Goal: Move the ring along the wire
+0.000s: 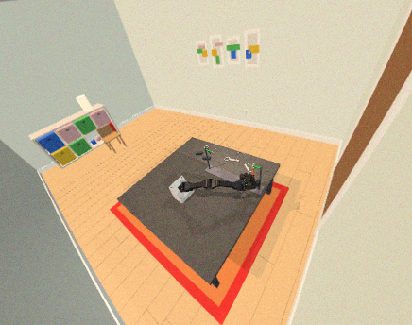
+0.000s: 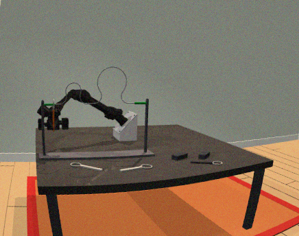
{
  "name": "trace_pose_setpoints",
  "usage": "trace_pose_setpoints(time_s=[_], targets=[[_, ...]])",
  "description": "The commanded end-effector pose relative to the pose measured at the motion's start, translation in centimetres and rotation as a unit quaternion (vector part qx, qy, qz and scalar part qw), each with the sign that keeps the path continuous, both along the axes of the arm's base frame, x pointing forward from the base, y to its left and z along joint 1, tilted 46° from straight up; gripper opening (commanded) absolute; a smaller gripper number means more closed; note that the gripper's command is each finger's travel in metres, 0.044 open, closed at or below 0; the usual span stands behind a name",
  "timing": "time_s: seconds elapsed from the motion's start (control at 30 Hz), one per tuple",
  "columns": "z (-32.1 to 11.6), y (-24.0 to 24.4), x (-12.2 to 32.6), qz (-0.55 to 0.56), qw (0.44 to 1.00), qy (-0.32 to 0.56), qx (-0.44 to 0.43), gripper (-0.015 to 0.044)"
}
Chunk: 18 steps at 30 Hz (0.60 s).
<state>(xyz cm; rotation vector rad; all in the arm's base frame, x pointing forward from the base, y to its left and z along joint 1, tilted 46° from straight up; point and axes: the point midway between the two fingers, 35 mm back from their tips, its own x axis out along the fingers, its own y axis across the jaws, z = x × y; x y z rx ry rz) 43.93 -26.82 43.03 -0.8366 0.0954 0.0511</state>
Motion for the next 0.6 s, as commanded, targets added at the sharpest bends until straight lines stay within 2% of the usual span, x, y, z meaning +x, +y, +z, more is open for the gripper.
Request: trace_pose_setpoints(time_s=[0.0,0.57], targets=[[-0.2,0.3,-0.9,-0.026,0.999,0.024,-0.005,-0.015],[-1.0,2.1,-4.4,-0.126,0.985,0.121,0.0,-0.015]])
